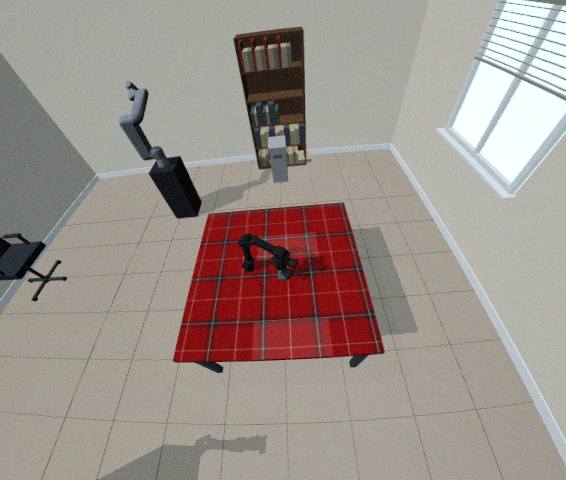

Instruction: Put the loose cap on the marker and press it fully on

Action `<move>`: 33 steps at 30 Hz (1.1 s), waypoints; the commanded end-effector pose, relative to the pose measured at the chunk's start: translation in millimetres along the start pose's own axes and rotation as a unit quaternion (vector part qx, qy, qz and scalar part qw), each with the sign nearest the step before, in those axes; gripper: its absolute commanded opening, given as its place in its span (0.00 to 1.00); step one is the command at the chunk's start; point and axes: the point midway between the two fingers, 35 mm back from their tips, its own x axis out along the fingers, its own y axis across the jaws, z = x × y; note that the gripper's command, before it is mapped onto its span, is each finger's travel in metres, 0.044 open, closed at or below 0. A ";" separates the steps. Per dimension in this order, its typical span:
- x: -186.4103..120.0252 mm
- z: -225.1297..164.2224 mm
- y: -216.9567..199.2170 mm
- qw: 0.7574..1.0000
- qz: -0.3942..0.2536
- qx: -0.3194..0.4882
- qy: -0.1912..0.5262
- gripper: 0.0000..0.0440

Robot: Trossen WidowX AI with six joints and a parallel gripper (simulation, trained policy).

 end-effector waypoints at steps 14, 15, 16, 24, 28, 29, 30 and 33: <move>19.3 2.4 5.3 1.000 0.029 -0.007 0.005 0.13; 19.3 2.4 5.3 1.000 0.029 -0.007 0.005 0.13; 19.4 2.4 5.3 1.000 0.029 -0.007 0.005 0.13; 19.9 2.5 5.2 1.000 0.029 -0.008 0.005 0.15; 20.2 2.5 5.2 1.000 0.029 -0.008 0.005 0.16; 20.2 2.5 5.2 1.000 0.029 -0.008 0.005 0.17; 20.3 2.5 5.2 1.000 0.029 -0.008 0.005 0.17; 20.5 2.5 5.2 1.000 0.029 -0.008 0.005 0.18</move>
